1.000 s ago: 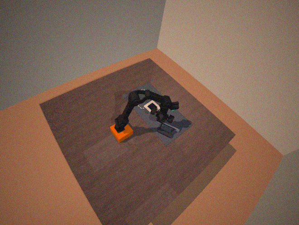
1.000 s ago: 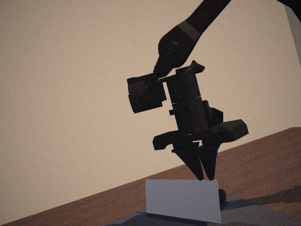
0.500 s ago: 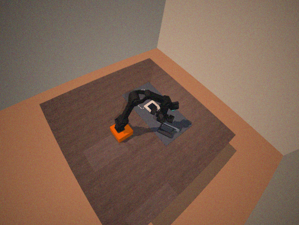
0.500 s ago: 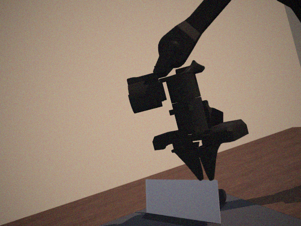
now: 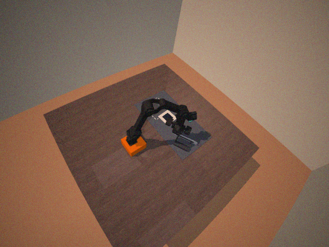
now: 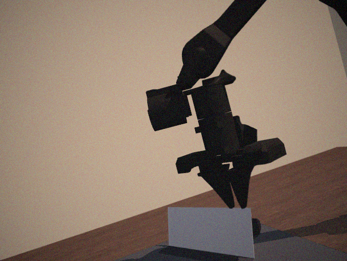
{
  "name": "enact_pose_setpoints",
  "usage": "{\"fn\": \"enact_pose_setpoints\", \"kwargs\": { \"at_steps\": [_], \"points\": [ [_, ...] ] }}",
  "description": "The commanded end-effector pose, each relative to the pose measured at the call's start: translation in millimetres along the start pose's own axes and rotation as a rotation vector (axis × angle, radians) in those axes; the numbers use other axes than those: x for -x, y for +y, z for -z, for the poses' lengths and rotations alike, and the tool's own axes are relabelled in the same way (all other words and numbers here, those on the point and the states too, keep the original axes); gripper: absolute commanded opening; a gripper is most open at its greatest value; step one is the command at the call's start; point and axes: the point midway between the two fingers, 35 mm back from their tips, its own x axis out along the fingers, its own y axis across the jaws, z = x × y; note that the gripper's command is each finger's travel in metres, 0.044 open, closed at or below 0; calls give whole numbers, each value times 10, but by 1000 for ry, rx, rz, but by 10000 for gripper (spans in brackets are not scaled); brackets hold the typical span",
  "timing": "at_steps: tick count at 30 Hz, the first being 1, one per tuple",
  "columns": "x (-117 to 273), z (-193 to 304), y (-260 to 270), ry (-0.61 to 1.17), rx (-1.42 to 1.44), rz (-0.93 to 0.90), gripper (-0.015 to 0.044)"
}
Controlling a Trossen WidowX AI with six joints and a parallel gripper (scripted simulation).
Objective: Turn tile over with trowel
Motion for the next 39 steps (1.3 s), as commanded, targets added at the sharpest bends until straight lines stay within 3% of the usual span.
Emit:
{"fn": "enact_pose_setpoints", "kwargs": {
  "at_steps": [1,31,39],
  "points": [
    [5,98,4,4,-3,-1,100],
    [-142,714,6,10,-5,-1,100],
    [-38,671,2,14,1,-4,100]
  ]
}}
